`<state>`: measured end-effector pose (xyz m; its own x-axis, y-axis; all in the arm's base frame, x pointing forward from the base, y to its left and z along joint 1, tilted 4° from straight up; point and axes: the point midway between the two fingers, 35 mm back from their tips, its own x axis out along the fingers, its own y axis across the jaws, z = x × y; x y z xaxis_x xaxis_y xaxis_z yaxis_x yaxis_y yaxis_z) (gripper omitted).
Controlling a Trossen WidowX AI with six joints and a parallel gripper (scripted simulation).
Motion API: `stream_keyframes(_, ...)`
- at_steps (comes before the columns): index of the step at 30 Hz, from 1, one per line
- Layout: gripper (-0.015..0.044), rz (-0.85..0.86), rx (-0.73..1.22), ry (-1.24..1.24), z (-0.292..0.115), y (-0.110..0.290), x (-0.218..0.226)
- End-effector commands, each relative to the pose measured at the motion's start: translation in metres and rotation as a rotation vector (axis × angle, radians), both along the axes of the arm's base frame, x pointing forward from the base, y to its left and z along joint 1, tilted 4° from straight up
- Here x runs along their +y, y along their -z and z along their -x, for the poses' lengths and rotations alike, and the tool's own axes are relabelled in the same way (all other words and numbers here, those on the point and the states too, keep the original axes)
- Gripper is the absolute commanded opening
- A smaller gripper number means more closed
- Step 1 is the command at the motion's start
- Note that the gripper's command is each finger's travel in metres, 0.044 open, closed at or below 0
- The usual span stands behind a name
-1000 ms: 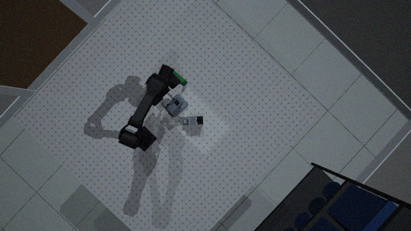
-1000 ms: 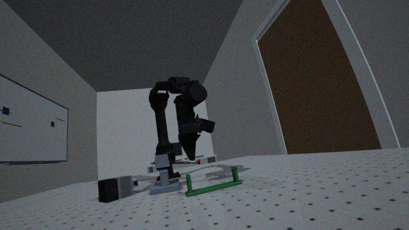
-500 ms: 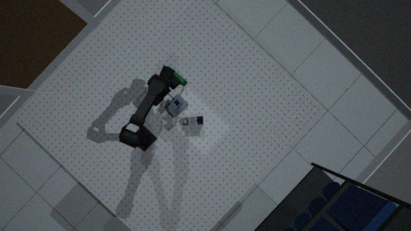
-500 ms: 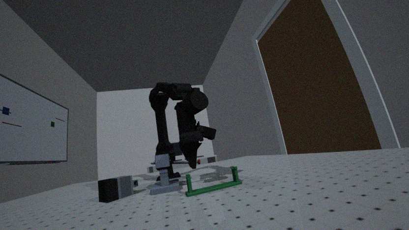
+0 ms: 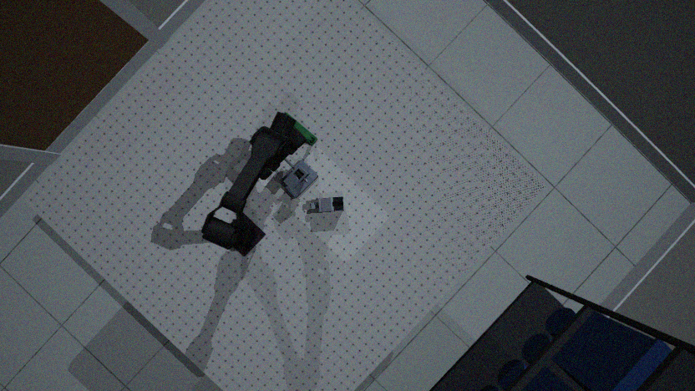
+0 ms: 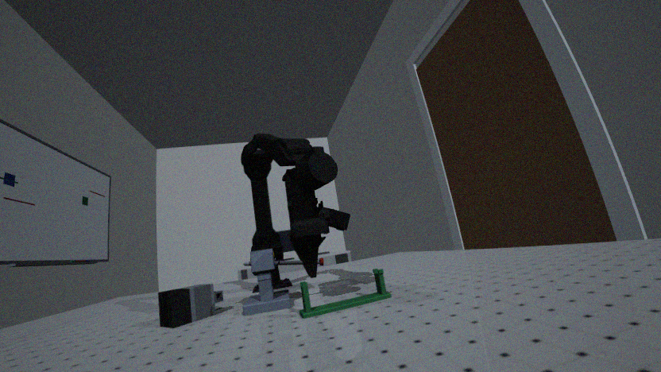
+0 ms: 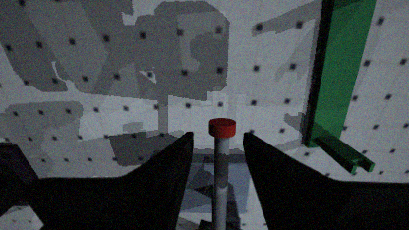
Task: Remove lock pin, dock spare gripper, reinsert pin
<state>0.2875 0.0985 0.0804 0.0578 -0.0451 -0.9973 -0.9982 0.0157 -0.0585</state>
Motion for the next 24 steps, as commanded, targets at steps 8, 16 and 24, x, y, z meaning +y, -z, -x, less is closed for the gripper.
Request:
stream_keyframes(8,0.0,0.003,-0.001,-0.004,-0.0005,0.0006,-0.0005)
stream_keyframes(16,0.0,-0.014,-0.001,-0.005,-0.0003,-0.0005,0.0004)
stream_keyframes(24,0.0,-0.12,0.003,-0.014,-0.0001,-0.0069,0.0054)
